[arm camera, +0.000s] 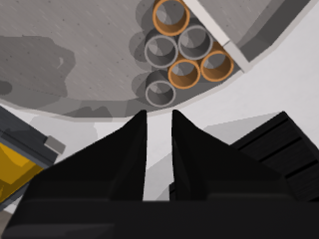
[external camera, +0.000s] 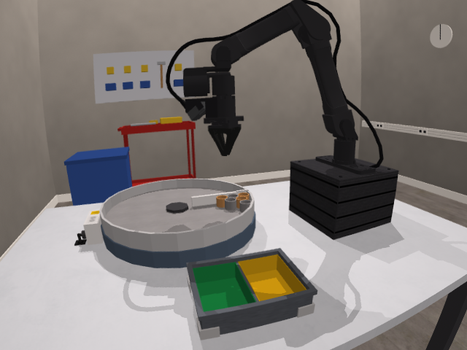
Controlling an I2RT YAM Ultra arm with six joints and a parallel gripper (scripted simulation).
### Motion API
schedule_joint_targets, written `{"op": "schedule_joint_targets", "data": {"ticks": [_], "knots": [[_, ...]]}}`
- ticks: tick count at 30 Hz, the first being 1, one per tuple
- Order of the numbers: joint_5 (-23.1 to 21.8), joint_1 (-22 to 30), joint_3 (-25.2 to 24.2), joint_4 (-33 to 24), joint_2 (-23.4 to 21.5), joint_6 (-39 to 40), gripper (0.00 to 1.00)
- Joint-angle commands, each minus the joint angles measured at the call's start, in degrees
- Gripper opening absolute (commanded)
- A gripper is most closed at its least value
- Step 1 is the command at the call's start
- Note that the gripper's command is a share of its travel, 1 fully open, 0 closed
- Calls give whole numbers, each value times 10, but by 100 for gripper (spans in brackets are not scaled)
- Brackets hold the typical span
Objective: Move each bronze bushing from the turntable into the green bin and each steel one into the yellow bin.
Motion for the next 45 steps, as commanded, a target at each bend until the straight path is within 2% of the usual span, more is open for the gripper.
{"op": "schedule_joint_targets", "data": {"ticks": [1, 12, 13, 14, 17, 19, 21, 22, 25, 26, 33, 45], "knots": [[-4, 2, 11, -3, -18, 4, 14], [-4, 2, 11, -3, -18, 4, 14], [-4, 2, 5, 7, -17, 3, 12], [-4, -2, -14, 20, 10, 0, 12], [-4, -13, -56, 101, 54, -11, 12], [-4, -13, -56, 101, 54, -11, 12], [-3, -18, -63, 154, 95, -15, 12], [-3, -19, -42, 165, 104, -17, 12], [-3, -12, -36, 169, 114, -17, 12], [-3, -12, -36, 169, 93, -17, 12], [-3, -12, -35, 173, 110, -15, 12], [-3, -12, -35, 168, 111, -15, 12]]}}
